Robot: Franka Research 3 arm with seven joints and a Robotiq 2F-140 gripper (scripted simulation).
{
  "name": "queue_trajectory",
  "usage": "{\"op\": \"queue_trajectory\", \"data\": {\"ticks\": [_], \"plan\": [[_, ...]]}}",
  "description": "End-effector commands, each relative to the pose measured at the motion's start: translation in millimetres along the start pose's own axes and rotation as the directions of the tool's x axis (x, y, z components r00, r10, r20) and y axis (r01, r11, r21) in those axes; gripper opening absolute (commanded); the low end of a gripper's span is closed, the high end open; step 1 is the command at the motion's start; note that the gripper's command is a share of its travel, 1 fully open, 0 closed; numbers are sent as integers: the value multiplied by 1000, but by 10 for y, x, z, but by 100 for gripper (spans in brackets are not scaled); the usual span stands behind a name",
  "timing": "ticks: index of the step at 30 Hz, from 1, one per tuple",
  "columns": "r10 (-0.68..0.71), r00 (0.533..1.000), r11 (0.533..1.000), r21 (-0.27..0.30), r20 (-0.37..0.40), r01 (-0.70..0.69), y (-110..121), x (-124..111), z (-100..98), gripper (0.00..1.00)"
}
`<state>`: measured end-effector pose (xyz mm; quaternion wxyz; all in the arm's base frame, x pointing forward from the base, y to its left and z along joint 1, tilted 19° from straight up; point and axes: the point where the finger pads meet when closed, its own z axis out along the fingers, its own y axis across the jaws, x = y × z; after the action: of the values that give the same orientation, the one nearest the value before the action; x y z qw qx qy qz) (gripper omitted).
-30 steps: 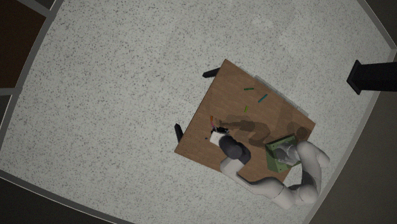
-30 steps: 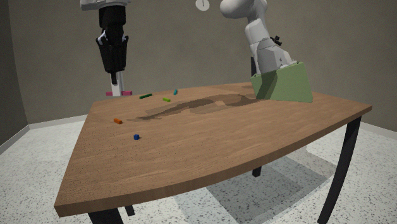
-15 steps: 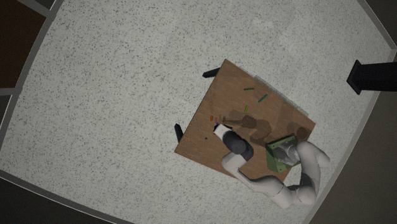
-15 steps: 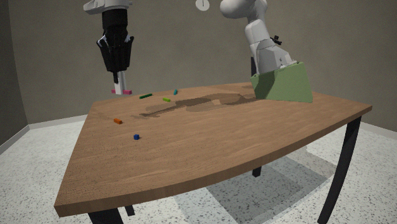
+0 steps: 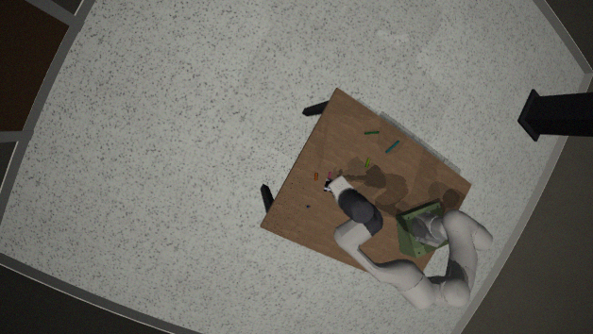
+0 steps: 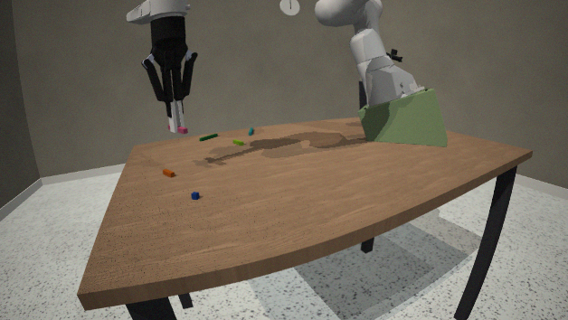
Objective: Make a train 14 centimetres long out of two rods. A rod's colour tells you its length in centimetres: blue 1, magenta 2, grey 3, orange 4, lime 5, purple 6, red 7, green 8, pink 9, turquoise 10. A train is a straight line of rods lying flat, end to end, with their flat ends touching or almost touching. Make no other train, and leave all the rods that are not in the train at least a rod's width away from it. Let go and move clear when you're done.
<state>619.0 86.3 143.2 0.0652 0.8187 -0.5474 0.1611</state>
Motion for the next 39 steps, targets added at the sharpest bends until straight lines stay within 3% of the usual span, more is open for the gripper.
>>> {"op": "queue_trajectory", "data": {"ticks": [1,14,29,31,32,39], "plan": [[166,986,986,-9,6,-166,65,40,15,12],[370,929,929,-15,4,-370,217,216,32,12],[643,766,766,-20,0,-643,455,467,55,12],[643,766,766,-20,0,-643,455,467,55,12],[681,733,733,-21,-1,-680,493,506,58,12],[772,636,636,-23,-3,-771,595,604,66,12]]}}
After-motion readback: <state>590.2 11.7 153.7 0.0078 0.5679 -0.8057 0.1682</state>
